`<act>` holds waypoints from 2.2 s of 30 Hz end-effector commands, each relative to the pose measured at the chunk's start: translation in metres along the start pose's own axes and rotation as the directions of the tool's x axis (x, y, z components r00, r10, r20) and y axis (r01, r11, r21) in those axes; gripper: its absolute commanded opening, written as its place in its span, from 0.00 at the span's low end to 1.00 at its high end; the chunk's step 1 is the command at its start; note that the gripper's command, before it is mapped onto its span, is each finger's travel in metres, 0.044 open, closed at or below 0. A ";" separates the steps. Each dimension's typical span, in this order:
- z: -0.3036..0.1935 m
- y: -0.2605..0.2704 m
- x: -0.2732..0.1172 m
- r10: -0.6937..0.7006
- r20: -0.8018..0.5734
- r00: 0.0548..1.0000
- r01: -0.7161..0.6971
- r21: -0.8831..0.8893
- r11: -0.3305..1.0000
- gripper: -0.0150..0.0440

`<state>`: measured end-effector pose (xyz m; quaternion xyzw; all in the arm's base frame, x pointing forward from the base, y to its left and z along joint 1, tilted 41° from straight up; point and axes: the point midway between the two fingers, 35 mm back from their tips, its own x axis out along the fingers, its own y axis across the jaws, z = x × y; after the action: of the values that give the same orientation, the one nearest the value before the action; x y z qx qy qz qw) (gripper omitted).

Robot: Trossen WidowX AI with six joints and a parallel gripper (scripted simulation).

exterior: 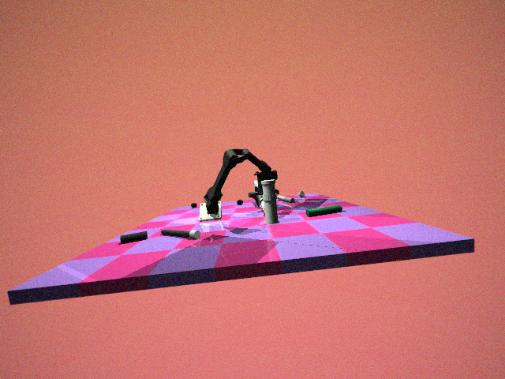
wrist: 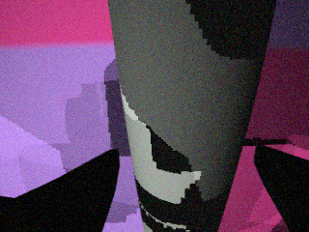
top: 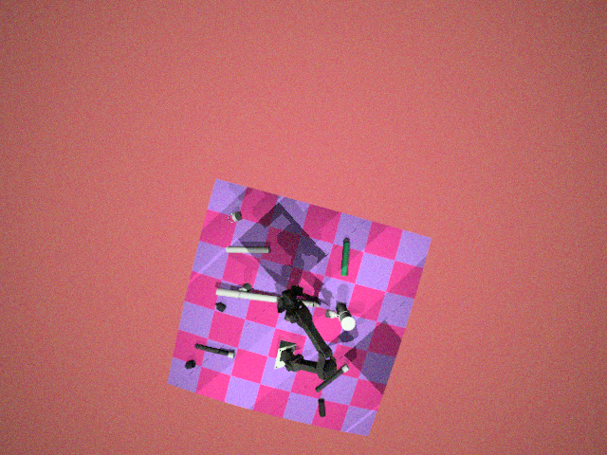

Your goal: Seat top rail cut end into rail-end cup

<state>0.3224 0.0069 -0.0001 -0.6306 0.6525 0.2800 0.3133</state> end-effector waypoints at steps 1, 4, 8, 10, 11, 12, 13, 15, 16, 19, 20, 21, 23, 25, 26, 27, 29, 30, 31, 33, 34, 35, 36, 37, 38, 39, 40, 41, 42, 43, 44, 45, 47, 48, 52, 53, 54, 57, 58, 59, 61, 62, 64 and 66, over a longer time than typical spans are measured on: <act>0.000 0.001 0.002 0.000 -0.006 1.000 0.000 -0.008 1.000 0.73; 0.000 0.001 0.002 0.000 -0.006 1.000 0.000 -0.008 1.000 0.60; 0.000 0.001 0.002 0.000 -0.006 1.000 0.000 -0.008 1.000 0.55; 0.000 0.001 0.002 0.000 -0.006 1.000 0.000 -0.008 1.000 0.53; 0.000 0.001 0.002 0.000 -0.006 1.000 0.000 -0.008 1.000 0.52; 0.000 0.001 0.002 0.000 -0.006 1.000 0.000 -0.008 1.000 0.51; 0.000 0.001 0.002 0.000 -0.006 1.000 0.000 -0.008 1.000 0.50; 0.000 0.001 0.002 0.000 -0.006 1.000 0.000 -0.008 1.000 0.48; 0.000 0.001 0.002 0.000 -0.006 1.000 0.000 -0.008 1.000 0.46; 0.000 0.001 -0.002 0.000 -0.006 1.000 0.000 -0.008 1.000 0.33; 0.000 0.001 -0.003 0.000 -0.006 1.000 0.000 -0.008 1.000 0.29; 0.000 0.001 -0.004 0.000 -0.006 1.000 0.000 -0.008 1.000 0.25; 0.000 0.002 -0.006 0.002 -0.012 1.000 -0.002 -0.007 1.000 0.25; -0.001 0.002 -0.009 0.006 -0.026 1.000 -0.006 -0.006 1.000 0.25; -0.001 0.002 -0.012 0.009 -0.036 0.999 -0.009 -0.006 1.000 0.25; -0.001 0.002 -0.015 0.011 -0.047 0.999 -0.011 -0.005 1.000 0.25; -0.002 0.003 -0.022 0.015 -0.072 0.997 -0.016 -0.003 1.000 0.25; -0.002 0.003 -0.025 0.017 -0.085 0.996 -0.017 -0.002 1.000 0.25; -0.003 0.003 -0.029 0.018 -0.098 0.995 -0.018 -0.002 1.000 0.25; -0.004 0.004 -0.036 0.020 -0.123 0.992 -0.020 0.000 1.000 0.25; -0.005 0.004 -0.040 0.020 -0.136 0.990 -0.020 0.001 1.000 0.25; -0.005 0.004 -0.044 0.019 -0.149 0.989 -0.019 0.001 1.000 0.25; -0.006 0.004 -0.047 0.019 -0.162 0.987 -0.019 0.002 1.000 0.25; -0.006 0.005 -0.051 0.018 -0.175 0.984 -0.018 0.002 1.000 0.25; -0.007 0.005 -0.055 0.017 -0.189 0.982 -0.017 0.003 1.000 0.25; -0.008 0.005 -0.059 0.015 -0.202 0.979 -0.015 0.003 1.000 0.25; -0.008 0.005 -0.063 0.013 -0.215 0.977 -0.013 0.003 1.000 0.25; -0.009 0.005 -0.067 0.011 -0.228 0.974 -0.010 0.004 1.000 0.25; -0.010 0.005 -0.070 0.009 -0.238 0.971 -0.008 0.004 1.000 0.25; -0.010 0.005 -0.072 0.007 -0.245 0.970 -0.006 0.004 1.000 0.25; -0.010 0.005 -0.073 0.007 -0.247 0.969 -0.006 0.004 1.000 0.25; -0.010 0.005 -0.073 0.007 -0.247 0.969 -0.006 0.004 1.000 0.25; -0.009 0.006 -0.070 0.014 -0.238 0.971 -0.013 0.005 1.000 0.25; -0.009 0.007 -0.068 0.017 -0.233 0.972 -0.016 0.006 1.000 0.25; -0.009 0.007 -0.066 0.021 -0.229 0.973 -0.020 0.006 1.000 0.25; -0.009 0.007 -0.066 0.021 -0.229 0.973 -0.020 0.006 1.000 0.25; -0.009 0.007 -0.066 0.021 -0.229 0.973 -0.020 0.006 1.000 0.25; -0.009 0.007 -0.066 0.021 -0.229 0.973 -0.020 0.006 1.000 0.25; -0.009 0.007 -0.066 0.021 -0.229 0.973 -0.020 0.006 1.000 0.25; -0.009 0.007 -0.066 0.021 -0.229 0.973 -0.020 0.006 1.000 0.25; -0.009 0.007 -0.067 0.021 -0.229 0.973 -0.020 0.006 1.000 0.25; -0.009 0.007 -0.067 0.021 -0.229 0.973 -0.020 0.006 1.000 0.25; -0.009 0.007 -0.068 0.021 -0.229 0.973 -0.020 0.006 1.000 0.25; -0.009 0.006 -0.069 0.021 -0.229 0.973 -0.020 0.006 1.000 0.25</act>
<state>0.3151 0.0428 0.0557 -0.6494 0.6928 0.2077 0.2348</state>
